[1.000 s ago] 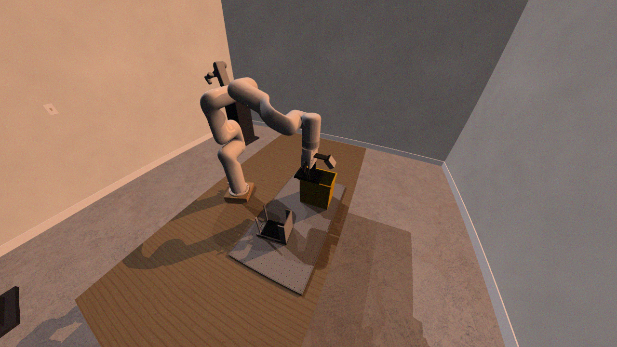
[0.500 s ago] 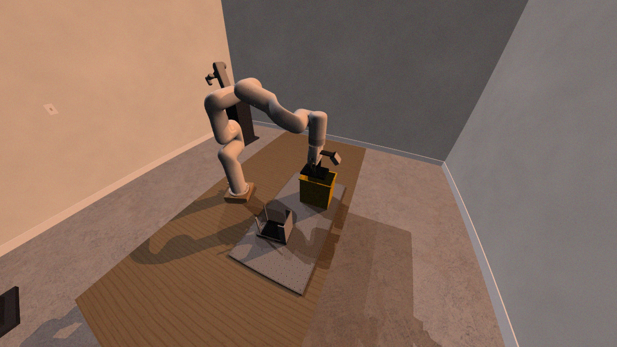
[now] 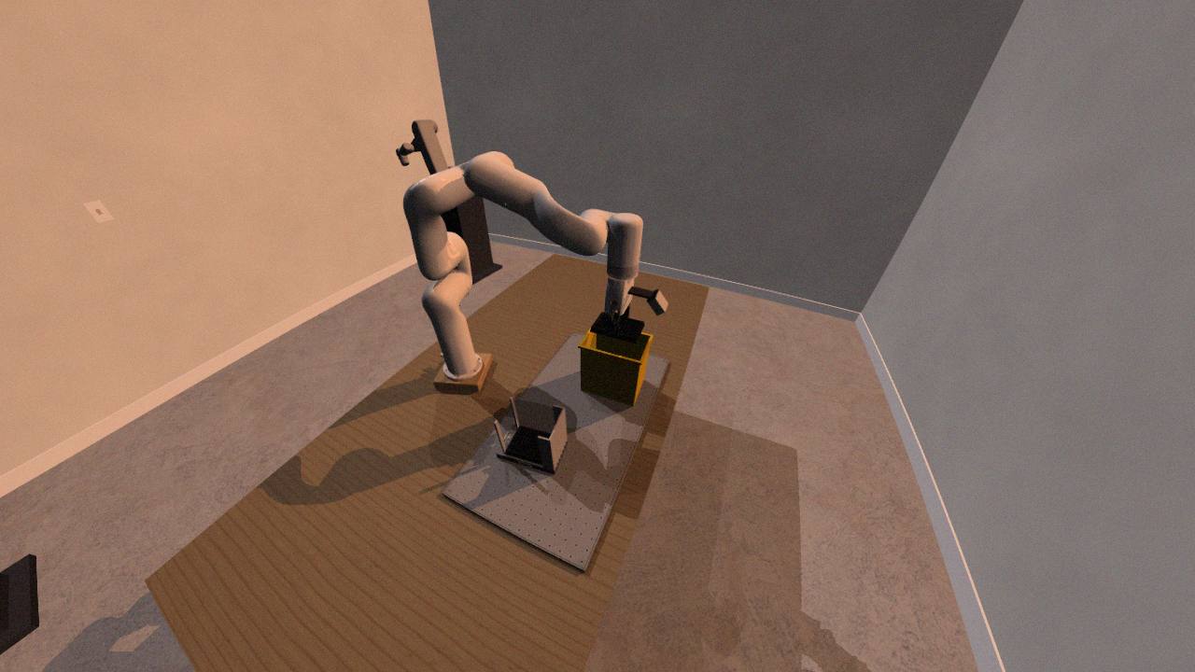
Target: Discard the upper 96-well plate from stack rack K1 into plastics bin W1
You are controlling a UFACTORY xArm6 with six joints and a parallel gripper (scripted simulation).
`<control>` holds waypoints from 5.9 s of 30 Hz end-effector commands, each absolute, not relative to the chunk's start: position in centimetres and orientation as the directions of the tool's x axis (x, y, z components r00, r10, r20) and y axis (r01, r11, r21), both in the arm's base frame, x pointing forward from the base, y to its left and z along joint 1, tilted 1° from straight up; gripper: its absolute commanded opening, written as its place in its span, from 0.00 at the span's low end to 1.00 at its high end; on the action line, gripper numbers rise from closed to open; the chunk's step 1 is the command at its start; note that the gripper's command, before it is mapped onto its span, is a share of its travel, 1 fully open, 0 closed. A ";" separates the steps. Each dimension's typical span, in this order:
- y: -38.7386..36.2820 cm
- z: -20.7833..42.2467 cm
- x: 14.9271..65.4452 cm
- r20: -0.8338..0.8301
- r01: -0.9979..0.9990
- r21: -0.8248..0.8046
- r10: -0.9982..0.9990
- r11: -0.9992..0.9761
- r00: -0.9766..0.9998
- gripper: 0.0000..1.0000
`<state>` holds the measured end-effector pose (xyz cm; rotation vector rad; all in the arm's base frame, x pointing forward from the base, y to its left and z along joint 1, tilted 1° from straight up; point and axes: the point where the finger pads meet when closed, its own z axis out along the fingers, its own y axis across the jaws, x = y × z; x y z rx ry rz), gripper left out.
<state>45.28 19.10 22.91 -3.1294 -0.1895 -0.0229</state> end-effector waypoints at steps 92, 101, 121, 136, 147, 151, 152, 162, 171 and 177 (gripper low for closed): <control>19.2 20.8 45.4 0.019 0.121 -0.007 0.121 -0.993 0.993 0.00; 19.2 20.7 45.4 0.019 0.121 -0.007 0.121 -0.993 0.993 0.00; 19.2 20.4 45.4 0.019 0.121 -0.007 0.121 -0.993 0.993 0.00; 19.2 20.2 45.4 0.019 0.121 -0.007 0.121 -0.993 0.993 0.00; 19.2 20.1 45.4 0.019 0.121 -0.007 0.121 -0.993 0.993 1.00; 19.2 20.1 45.4 0.019 0.121 -0.007 0.121 -0.993 0.993 1.00; 19.2 20.1 45.4 0.019 0.121 -0.007 0.121 -0.993 0.993 1.00; 19.2 20.1 45.4 0.019 0.121 -0.007 0.121 -0.993 0.993 1.00; 19.2 20.1 45.4 0.019 0.121 -0.007 0.121 -0.993 0.993 1.00; 19.1 21.2 45.4 0.019 0.121 -0.007 0.121 -0.993 0.993 1.00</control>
